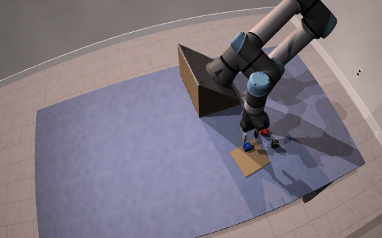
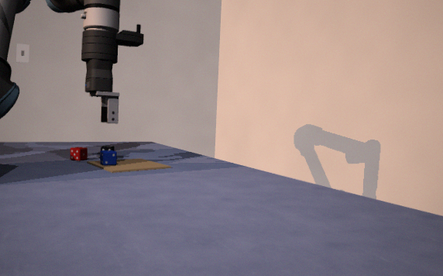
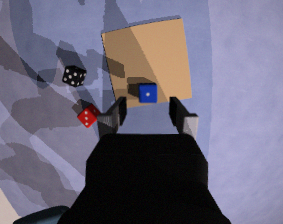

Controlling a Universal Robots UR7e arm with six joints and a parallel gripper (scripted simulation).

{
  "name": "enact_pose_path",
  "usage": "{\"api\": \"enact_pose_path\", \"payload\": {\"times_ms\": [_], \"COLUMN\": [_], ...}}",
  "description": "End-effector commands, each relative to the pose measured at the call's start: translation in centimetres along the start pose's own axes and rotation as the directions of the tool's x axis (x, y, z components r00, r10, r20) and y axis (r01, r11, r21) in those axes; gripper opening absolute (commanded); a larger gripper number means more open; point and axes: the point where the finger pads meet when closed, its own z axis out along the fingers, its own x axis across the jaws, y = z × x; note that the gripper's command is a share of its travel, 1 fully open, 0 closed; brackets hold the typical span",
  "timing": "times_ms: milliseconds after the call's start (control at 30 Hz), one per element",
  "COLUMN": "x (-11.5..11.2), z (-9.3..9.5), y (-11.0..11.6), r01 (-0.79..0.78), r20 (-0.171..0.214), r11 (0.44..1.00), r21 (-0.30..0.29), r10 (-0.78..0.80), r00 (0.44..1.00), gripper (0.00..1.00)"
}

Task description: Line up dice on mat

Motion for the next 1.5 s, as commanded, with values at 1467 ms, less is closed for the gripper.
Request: {"api": "enact_pose_path", "payload": {"times_ms": [1467], "x": [-11.2], "z": [0.7], "y": [4.4], "r01": [0.638], "r20": [-0.001], "r11": [0.770], "r21": [0.000], "r10": [-0.638], "r00": [0.770], "gripper": [0.87]}}
